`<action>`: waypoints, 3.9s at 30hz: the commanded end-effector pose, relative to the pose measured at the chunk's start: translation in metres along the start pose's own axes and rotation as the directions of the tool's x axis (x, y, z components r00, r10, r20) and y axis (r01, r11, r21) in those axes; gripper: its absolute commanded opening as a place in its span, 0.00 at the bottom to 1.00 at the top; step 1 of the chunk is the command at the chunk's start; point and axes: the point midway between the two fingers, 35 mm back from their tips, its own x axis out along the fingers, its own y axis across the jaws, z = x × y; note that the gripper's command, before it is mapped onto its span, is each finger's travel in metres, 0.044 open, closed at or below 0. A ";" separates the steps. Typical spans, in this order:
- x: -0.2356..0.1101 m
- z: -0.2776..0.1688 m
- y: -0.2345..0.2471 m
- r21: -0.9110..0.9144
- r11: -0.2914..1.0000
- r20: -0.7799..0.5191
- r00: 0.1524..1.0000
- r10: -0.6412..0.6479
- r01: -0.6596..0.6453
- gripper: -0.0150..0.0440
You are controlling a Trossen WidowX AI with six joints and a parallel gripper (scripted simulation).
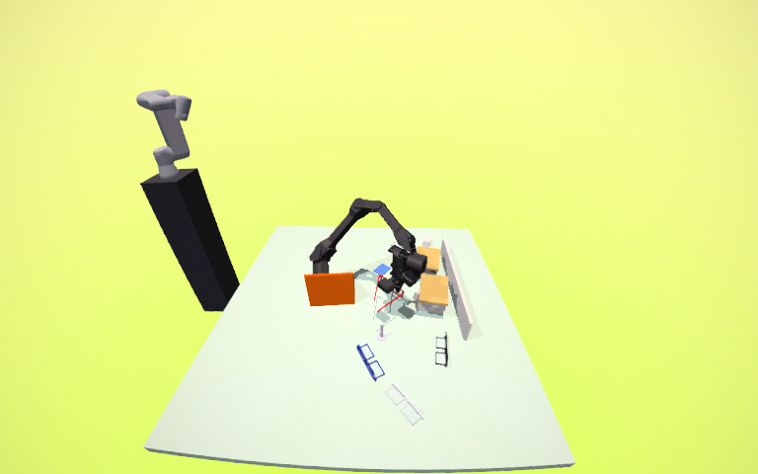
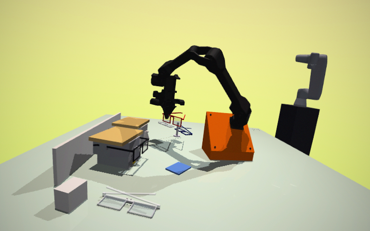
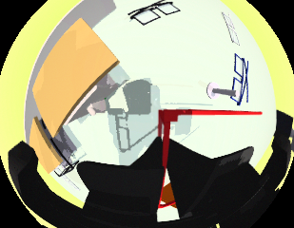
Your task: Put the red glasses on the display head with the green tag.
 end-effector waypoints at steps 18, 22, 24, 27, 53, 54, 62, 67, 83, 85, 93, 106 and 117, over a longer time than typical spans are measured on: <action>0.003 0.082 -0.072 -0.319 0.948 0.001 1.000 -0.007 0.007 0.25; 0.004 0.087 -0.078 -0.342 0.940 0.001 1.000 -0.007 0.007 0.25; 0.005 0.087 -0.078 -0.342 0.940 0.001 1.000 -0.007 0.007 0.25; 0.014 0.088 -0.078 -0.342 0.940 0.001 1.000 -0.007 0.007 0.25; 0.064 0.092 -0.069 -0.343 0.939 -0.001 1.000 -0.004 0.003 0.25; 0.064 0.092 -0.068 -0.343 0.939 -0.001 1.000 -0.004 0.003 0.25; 0.064 0.094 -0.065 -0.343 0.939 -0.001 1.000 -0.004 0.003 0.25; 0.064 0.095 -0.063 -0.343 0.939 -0.001 1.000 -0.004 0.003 0.25; 0.064 0.099 -0.056 -0.344 0.939 -0.001 1.000 -0.003 0.002 0.25; 0.064 0.100 -0.056 -0.344 0.939 -0.001 1.000 -0.003 0.002 0.25; 0.064 0.102 -0.053 -0.344 0.939 -0.001 1.000 -0.003 0.002 0.25; 0.064 0.105 -0.049 -0.344 0.939 -0.001 1.000 -0.003 0.002 0.25; 0.064 0.108 -0.047 -0.344 0.939 -0.001 1.000 -0.003 0.002 0.25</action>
